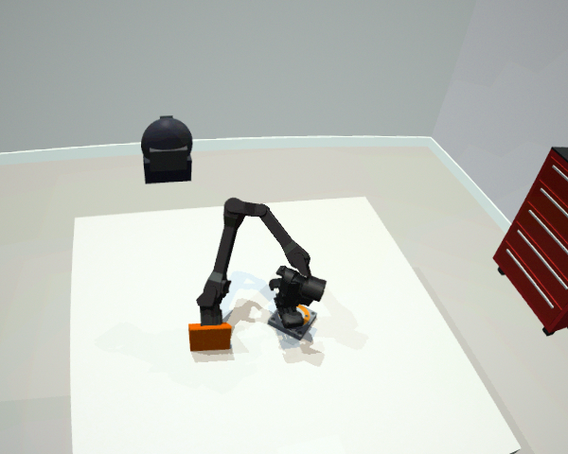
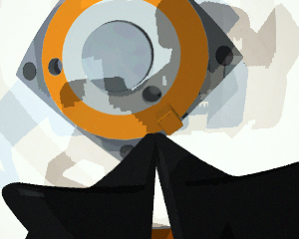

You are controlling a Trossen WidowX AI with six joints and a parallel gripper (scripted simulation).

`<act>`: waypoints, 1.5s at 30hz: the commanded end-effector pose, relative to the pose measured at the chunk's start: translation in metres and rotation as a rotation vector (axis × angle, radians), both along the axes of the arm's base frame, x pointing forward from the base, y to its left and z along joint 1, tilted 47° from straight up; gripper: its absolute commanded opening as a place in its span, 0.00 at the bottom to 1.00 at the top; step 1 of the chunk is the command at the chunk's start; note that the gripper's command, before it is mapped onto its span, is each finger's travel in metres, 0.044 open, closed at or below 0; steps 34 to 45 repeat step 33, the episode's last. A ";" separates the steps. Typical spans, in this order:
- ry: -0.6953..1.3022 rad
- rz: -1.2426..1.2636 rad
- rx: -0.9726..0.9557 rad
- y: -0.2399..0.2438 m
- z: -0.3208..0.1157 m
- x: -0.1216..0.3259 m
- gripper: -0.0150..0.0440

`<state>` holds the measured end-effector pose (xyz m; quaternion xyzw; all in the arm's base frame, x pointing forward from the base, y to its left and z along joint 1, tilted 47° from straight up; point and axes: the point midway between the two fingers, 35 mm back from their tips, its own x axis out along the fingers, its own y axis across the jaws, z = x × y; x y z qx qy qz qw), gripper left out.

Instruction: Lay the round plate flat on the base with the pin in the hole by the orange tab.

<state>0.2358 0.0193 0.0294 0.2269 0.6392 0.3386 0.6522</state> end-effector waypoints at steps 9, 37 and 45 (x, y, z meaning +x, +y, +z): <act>-0.004 0.004 -0.007 -0.014 0.007 0.005 0.25; -0.001 -0.003 -0.003 -0.028 0.021 0.004 0.25; -0.001 -0.003 -0.003 -0.028 0.021 0.004 0.25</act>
